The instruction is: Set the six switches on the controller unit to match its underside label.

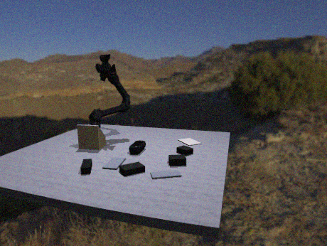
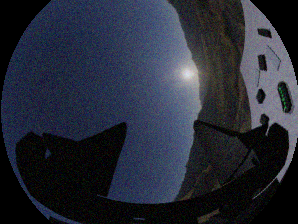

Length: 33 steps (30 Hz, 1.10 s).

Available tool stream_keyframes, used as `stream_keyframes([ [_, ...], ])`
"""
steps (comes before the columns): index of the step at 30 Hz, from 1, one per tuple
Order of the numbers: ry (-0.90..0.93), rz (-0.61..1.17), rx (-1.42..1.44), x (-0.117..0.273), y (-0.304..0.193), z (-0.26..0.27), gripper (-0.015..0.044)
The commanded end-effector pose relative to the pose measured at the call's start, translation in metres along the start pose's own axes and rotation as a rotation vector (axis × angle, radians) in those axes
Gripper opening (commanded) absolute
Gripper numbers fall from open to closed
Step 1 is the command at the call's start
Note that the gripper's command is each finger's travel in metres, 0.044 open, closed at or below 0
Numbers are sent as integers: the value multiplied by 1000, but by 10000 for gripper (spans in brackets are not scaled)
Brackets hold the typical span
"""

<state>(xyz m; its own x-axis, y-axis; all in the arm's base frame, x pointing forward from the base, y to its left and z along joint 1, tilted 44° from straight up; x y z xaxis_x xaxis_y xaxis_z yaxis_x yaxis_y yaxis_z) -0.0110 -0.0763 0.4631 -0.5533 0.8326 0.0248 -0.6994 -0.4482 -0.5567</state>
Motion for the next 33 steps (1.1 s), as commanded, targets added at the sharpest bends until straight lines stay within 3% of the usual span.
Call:
stream_keyframes([
  [1, 0, 0, 0, 0, 0, 0, 374],
  [7, -50, 24, -34, -10, 17, 3, 216],
  [15, -290, 155, -125, -72, 64, 15, 6],
  [24, -602, 283, -96, -167, 81, -19, 0],
  [33, -993, 394, -20, -260, 63, -106, 0],
])
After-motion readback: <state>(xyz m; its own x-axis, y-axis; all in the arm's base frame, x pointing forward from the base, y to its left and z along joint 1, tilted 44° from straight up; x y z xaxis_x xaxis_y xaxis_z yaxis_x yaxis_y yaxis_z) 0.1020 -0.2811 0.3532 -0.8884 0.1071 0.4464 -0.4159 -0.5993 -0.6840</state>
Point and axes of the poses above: the point midway between the two fingers, 35 mm back from their tips, its own x axis back along the fingers, its own z axis across the jaws, y = z × x, the point moved 10 cm from there along x, back along the fingers, and after that the axes turned 5 degrees about x, right-handed, at the moved point
